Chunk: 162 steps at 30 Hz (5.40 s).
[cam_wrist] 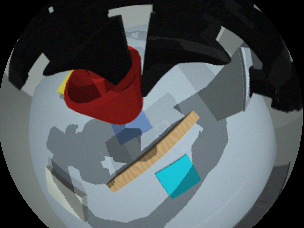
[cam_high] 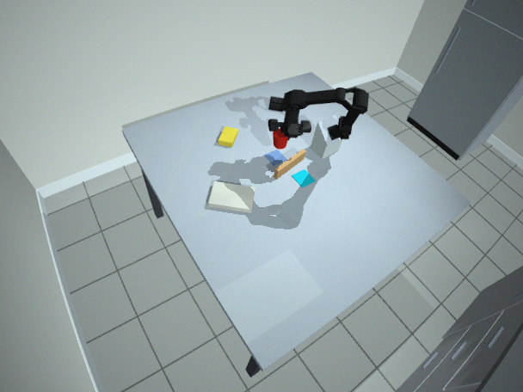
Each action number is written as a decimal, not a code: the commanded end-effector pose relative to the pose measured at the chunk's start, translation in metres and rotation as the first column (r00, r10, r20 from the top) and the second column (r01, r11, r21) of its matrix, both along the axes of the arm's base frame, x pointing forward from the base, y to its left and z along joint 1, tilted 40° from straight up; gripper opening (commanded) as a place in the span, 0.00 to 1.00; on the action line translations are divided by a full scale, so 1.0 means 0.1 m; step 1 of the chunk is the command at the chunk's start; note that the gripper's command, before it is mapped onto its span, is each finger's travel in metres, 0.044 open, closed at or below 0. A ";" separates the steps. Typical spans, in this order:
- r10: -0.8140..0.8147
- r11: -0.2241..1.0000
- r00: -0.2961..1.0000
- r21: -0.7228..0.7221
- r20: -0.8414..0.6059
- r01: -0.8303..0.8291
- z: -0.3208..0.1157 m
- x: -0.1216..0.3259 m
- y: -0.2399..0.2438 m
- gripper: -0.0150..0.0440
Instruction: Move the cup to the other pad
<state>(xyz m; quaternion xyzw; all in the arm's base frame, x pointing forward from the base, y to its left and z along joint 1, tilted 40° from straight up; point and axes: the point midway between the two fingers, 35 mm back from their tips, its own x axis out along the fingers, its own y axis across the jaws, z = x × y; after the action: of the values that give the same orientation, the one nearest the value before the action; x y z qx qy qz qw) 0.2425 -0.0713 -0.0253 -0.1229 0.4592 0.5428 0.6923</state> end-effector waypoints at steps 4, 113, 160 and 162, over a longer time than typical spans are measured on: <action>0.000 1.000 1.000 0.000 0.000 0.000 0.00 0.00 0.00 0.25; 0.004 1.000 1.000 0.005 0.003 -0.004 1.08 -0.29 1.34 0.25; 0.004 1.000 1.000 0.007 0.004 -0.004 0.63 -0.30 1.74 0.25; 0.004 1.000 1.000 0.007 0.004 -0.004 0.61 -0.30 1.76 0.25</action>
<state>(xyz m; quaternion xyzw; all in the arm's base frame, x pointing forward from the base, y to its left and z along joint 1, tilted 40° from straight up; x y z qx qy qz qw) 0.2154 0.1013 0.0399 -0.1270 0.4525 0.5449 0.6944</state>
